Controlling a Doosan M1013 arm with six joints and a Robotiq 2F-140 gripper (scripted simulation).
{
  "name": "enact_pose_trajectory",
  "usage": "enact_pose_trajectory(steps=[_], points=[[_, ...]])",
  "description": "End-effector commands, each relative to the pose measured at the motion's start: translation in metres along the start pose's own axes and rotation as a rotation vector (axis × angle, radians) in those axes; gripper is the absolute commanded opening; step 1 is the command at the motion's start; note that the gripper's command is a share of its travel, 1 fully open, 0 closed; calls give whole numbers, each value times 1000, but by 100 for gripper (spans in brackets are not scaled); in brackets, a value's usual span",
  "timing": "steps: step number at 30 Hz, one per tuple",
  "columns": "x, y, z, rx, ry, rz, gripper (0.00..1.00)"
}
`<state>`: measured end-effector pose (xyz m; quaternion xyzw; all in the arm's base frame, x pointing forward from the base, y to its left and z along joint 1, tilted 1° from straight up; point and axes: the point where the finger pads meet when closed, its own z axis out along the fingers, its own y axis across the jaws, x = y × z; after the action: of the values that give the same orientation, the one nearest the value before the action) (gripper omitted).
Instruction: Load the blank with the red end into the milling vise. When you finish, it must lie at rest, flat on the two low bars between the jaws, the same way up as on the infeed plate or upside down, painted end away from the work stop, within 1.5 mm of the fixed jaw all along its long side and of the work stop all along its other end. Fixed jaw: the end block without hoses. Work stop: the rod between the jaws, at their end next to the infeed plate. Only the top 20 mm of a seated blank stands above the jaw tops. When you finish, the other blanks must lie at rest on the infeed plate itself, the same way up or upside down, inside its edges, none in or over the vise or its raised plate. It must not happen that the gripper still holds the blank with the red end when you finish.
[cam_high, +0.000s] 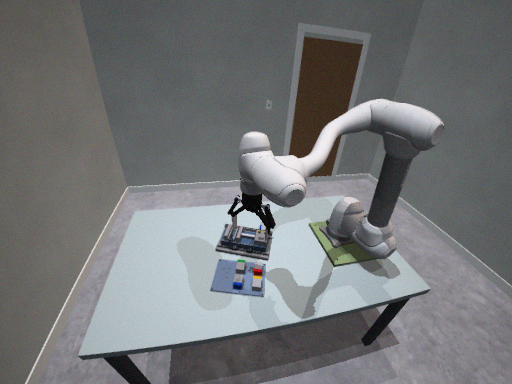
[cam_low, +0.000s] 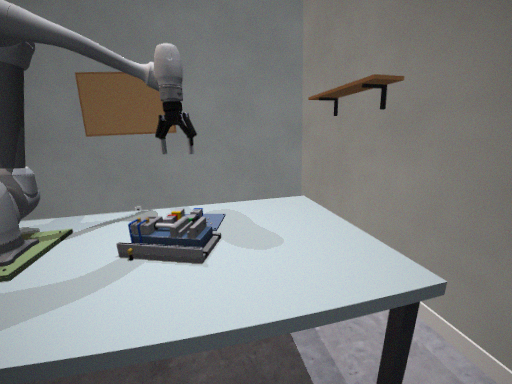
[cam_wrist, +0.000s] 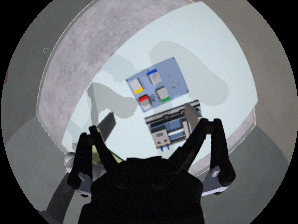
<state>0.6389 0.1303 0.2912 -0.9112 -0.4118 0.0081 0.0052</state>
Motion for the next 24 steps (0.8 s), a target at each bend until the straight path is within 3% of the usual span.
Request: enact_pose_trajectory(steps=[1,24], points=[[0,0,0,1,1,-62,100],[0,0,0,2,2,-307,100]])
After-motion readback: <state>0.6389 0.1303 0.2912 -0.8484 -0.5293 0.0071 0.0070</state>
